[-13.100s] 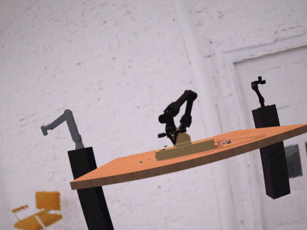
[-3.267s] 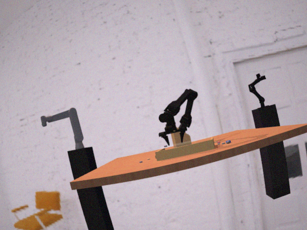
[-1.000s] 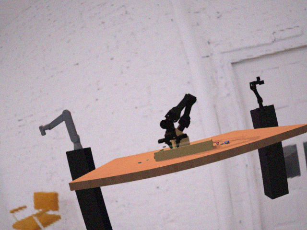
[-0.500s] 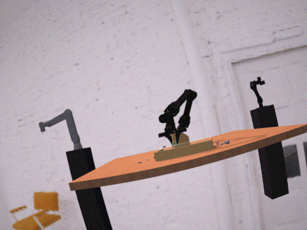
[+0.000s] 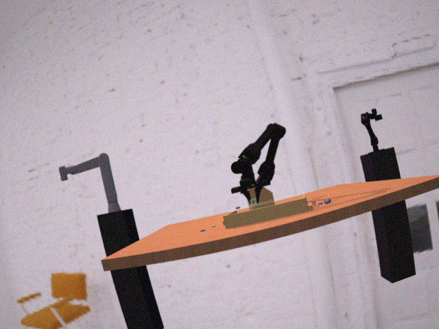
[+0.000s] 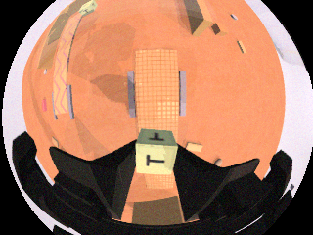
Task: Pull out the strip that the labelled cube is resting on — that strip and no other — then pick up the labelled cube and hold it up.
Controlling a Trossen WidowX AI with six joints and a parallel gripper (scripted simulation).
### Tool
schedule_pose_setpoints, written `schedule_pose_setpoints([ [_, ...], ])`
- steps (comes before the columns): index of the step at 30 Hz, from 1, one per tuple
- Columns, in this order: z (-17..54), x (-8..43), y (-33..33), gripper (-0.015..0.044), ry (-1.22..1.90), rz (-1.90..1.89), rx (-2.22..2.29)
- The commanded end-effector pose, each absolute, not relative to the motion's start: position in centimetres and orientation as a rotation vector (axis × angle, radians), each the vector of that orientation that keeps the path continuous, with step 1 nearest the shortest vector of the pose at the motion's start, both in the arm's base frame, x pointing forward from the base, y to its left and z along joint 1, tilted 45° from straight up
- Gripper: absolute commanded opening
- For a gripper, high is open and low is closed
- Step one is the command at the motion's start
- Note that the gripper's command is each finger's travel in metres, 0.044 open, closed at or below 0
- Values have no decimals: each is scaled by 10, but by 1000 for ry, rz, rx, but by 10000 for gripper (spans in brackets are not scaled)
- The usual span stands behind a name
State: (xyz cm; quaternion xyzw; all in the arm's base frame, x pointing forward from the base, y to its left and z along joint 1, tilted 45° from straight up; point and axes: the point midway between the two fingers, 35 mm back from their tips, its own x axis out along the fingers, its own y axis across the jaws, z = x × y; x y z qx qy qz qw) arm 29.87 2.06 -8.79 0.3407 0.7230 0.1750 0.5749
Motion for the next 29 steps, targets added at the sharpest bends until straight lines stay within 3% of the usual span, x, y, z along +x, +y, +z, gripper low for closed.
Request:
schedule_pose_setpoints([
  [1, -84, 295, 16, 0, 1688, 408, 795],
  [29, -62, 298, -6, 0, 1688, 407, 794],
])
